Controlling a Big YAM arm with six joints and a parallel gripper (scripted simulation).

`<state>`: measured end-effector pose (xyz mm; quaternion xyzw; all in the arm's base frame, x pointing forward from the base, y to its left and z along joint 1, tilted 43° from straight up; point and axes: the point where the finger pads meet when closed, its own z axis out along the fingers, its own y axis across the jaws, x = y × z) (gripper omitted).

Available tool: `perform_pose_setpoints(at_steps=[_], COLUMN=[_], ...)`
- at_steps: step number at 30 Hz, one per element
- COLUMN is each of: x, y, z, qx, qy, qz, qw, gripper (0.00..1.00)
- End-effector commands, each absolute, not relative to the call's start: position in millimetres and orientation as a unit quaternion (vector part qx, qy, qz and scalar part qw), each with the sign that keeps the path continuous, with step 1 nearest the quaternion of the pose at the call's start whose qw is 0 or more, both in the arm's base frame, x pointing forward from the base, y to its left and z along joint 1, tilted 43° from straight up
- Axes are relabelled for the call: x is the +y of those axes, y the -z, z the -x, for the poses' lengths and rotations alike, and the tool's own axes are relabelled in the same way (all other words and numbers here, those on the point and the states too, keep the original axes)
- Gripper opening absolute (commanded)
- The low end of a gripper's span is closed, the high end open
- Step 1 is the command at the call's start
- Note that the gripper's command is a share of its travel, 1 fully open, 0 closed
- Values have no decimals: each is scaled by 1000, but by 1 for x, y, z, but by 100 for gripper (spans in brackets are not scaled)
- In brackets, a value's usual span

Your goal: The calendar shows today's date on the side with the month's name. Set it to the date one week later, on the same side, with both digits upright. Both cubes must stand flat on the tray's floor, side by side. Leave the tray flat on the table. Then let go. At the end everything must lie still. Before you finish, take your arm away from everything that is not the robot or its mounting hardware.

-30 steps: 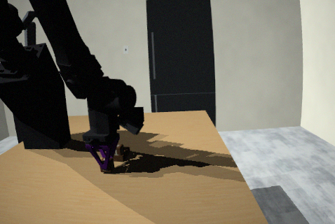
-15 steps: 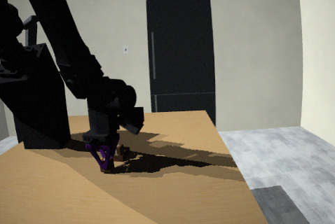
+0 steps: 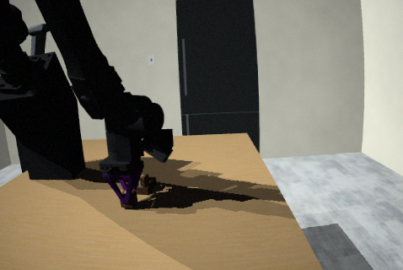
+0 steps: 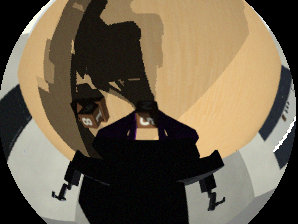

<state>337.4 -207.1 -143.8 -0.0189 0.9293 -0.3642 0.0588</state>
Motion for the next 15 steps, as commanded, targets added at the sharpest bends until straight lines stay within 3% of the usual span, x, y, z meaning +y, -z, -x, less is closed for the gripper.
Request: perform_pose_setpoints(at_steps=[1, 15], x=[-206, -205], y=[144, 144], z=[-344, -346], qx=[928, 928], qy=[366, 366], qz=[25, 26], qw=[66, 68], gripper=[25, 25])
